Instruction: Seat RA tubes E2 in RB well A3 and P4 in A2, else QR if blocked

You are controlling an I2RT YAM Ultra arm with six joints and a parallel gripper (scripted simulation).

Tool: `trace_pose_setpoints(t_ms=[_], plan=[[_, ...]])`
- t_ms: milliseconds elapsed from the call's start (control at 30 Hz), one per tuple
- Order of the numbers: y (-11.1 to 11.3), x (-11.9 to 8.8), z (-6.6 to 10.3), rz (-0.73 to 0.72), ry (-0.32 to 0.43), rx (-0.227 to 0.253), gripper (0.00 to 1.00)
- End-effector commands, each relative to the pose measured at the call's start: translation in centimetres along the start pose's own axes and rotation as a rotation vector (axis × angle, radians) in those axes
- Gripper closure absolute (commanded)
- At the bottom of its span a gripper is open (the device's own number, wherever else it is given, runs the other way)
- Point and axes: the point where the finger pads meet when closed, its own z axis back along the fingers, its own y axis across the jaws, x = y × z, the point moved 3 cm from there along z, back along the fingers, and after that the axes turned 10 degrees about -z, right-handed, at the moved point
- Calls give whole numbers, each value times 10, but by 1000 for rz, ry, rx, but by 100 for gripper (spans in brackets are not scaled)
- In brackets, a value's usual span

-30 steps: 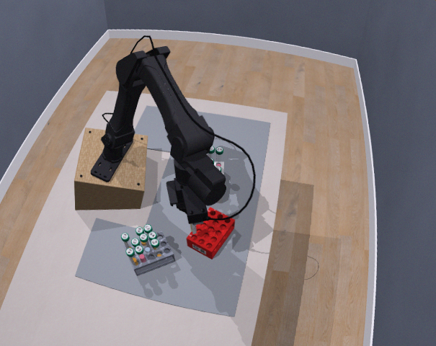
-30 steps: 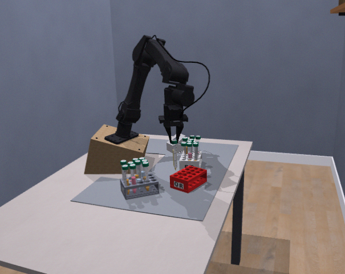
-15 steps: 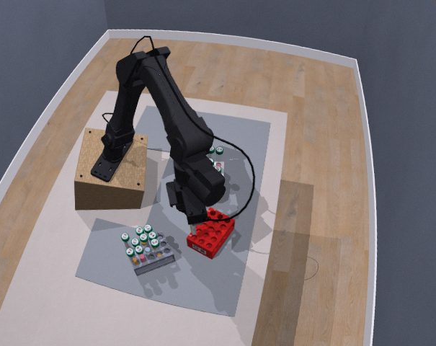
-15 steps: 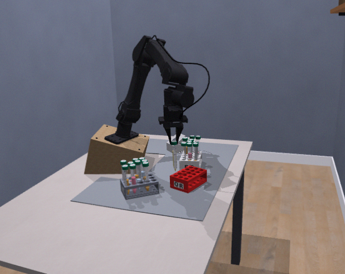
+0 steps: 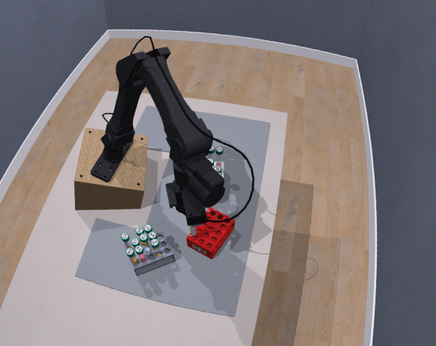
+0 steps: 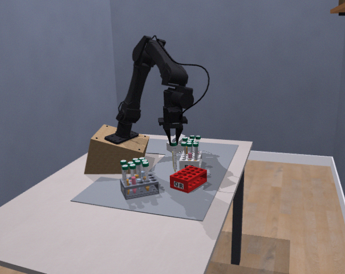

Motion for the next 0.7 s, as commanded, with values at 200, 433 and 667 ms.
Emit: trace_pose_setpoints(t_ms=[200,433,667], plan=[[-1,-3,-2,1,-15,-3,100],[0,-4,-2,5,-21,1,100],[-1,-2,-9,-1,-9,-8,100]])
